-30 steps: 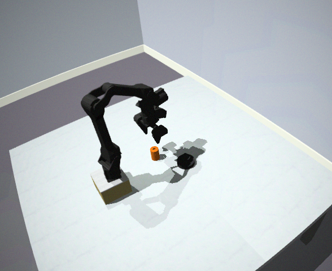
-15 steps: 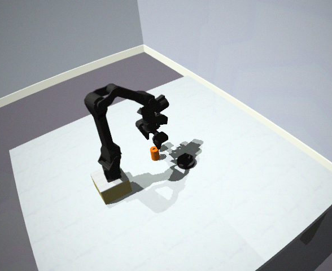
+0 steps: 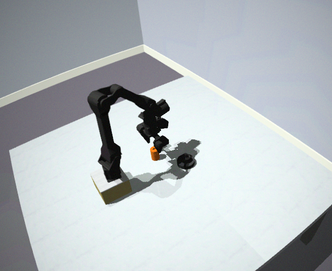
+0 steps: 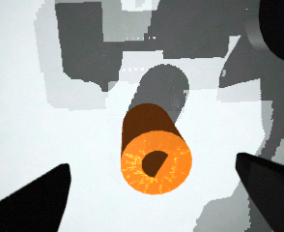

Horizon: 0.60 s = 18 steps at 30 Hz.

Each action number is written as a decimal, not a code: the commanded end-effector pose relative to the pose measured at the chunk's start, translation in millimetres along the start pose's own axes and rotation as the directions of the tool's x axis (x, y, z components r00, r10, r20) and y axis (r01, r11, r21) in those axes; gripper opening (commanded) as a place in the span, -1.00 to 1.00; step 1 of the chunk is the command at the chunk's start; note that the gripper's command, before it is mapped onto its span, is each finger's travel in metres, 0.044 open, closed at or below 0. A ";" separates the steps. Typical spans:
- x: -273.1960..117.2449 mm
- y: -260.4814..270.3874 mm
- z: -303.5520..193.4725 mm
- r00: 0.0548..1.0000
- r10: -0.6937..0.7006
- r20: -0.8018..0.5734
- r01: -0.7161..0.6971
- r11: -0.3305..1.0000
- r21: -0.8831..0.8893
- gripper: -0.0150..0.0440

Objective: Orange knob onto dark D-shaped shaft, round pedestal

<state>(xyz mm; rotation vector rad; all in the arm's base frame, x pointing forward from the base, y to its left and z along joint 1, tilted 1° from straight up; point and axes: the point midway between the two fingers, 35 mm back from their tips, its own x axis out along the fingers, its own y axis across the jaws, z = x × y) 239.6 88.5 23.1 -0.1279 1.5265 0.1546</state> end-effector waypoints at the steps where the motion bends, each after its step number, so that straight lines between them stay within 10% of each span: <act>1: 8.5 -1.1 -0.6 1.000 -0.007 -0.003 0.007 1.000 0.007 1.00; 18: 36.1 -1.3 -0.7 1.000 -0.007 -0.003 0.007 1.000 0.007 1.00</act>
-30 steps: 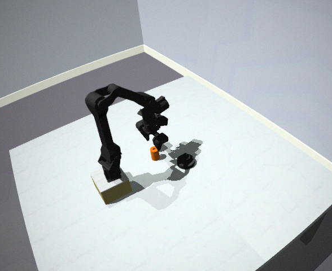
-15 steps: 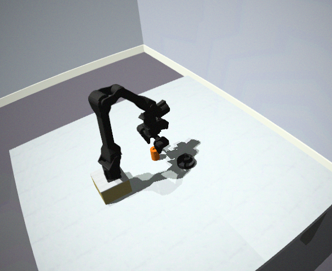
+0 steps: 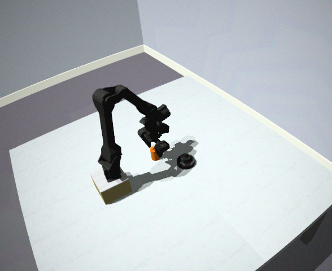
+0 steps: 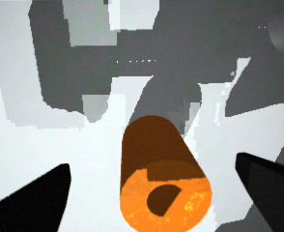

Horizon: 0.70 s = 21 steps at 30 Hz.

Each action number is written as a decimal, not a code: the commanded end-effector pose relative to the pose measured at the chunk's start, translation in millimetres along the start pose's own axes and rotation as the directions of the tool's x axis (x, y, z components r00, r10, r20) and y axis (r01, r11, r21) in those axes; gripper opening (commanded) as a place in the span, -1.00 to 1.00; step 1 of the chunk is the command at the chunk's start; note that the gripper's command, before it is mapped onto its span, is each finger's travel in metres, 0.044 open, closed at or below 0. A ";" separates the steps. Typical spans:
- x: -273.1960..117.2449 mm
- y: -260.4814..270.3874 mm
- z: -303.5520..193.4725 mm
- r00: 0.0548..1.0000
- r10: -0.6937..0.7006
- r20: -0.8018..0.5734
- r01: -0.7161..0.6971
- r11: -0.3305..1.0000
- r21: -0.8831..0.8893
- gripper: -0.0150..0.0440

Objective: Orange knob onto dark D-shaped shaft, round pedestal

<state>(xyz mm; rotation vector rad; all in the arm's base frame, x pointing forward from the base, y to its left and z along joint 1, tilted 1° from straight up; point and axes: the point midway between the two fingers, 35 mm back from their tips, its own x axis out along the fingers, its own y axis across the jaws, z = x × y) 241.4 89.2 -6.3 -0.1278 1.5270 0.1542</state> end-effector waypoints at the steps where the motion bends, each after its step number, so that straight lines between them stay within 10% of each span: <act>1: 8.3 -1.2 -1.5 1.000 -0.007 -0.003 0.007 1.000 0.006 1.00; 15: 27.8 -1.8 -3.8 1.000 -0.007 -0.003 0.007 1.000 0.006 1.00; 21: 27.8 -1.8 -3.8 1.000 -0.007 -0.003 0.007 1.000 0.006 0.47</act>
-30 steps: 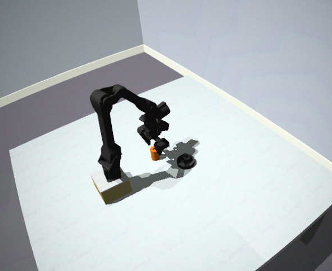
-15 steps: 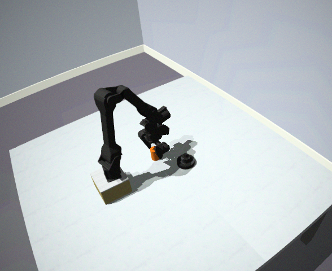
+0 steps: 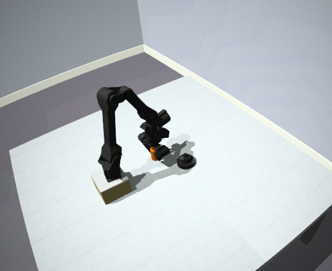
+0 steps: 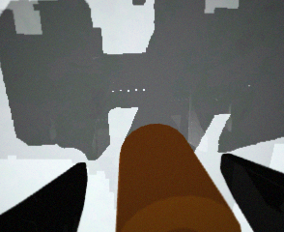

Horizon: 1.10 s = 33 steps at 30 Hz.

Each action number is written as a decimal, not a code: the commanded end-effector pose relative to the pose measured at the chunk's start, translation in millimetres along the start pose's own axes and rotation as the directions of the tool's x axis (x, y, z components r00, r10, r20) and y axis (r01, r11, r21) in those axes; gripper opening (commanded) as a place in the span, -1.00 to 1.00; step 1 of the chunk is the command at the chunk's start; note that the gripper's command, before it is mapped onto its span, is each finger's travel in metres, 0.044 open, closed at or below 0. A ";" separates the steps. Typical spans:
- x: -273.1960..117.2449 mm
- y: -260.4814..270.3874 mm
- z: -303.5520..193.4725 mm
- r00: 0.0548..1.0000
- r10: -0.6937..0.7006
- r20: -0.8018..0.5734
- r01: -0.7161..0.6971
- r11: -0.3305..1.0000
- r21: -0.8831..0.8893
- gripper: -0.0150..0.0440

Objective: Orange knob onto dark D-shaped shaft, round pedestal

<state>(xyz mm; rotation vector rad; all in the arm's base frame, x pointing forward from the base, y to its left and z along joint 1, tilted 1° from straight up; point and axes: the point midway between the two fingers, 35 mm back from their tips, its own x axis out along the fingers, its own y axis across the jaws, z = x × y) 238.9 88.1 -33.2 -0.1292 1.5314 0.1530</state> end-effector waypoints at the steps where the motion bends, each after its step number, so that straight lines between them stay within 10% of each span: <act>1: 1.1 -0.9 -0.1 1.000 -0.006 0.001 0.006 1.000 0.007 0.38; 16: -14.6 0.8 4.8 1.000 -0.006 0.002 0.006 1.000 0.007 -0.49; 33: -134.7 6.5 4.0 1.000 -0.005 0.003 0.005 1.000 0.007 -0.49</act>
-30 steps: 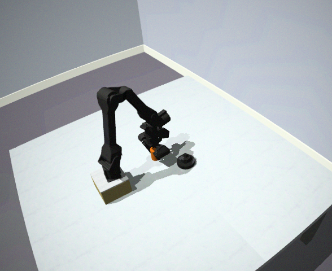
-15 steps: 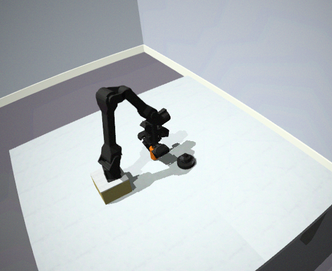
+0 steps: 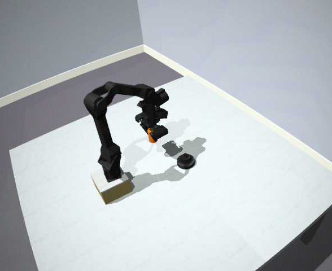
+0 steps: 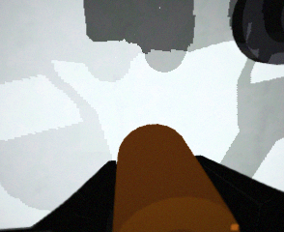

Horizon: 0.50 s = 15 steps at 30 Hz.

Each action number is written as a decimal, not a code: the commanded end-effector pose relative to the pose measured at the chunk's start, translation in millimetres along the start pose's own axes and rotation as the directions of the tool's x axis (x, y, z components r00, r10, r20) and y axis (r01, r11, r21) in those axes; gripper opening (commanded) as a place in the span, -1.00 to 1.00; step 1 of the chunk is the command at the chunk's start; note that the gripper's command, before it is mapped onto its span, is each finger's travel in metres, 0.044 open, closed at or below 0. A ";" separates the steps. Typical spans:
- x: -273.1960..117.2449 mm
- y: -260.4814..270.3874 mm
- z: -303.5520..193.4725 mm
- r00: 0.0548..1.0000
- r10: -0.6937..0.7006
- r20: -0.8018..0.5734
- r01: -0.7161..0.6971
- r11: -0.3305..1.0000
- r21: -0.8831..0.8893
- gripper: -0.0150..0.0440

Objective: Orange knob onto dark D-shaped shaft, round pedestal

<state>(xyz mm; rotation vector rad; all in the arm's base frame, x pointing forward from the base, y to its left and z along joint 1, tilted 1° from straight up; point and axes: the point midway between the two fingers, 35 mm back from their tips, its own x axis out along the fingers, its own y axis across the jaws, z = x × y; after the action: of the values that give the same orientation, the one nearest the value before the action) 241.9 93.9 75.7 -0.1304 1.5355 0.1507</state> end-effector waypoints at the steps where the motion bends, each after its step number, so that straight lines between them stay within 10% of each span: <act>1: -29.9 -0.1 -5.1 1.000 -0.003 0.007 0.003 1.000 0.006 -0.49; 15: -25.7 -14.6 11.5 1.000 -0.005 0.008 0.005 1.000 0.006 -0.49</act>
<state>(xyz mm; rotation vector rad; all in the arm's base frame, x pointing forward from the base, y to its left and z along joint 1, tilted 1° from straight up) 245.9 86.2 101.6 -0.1243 1.5366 0.1420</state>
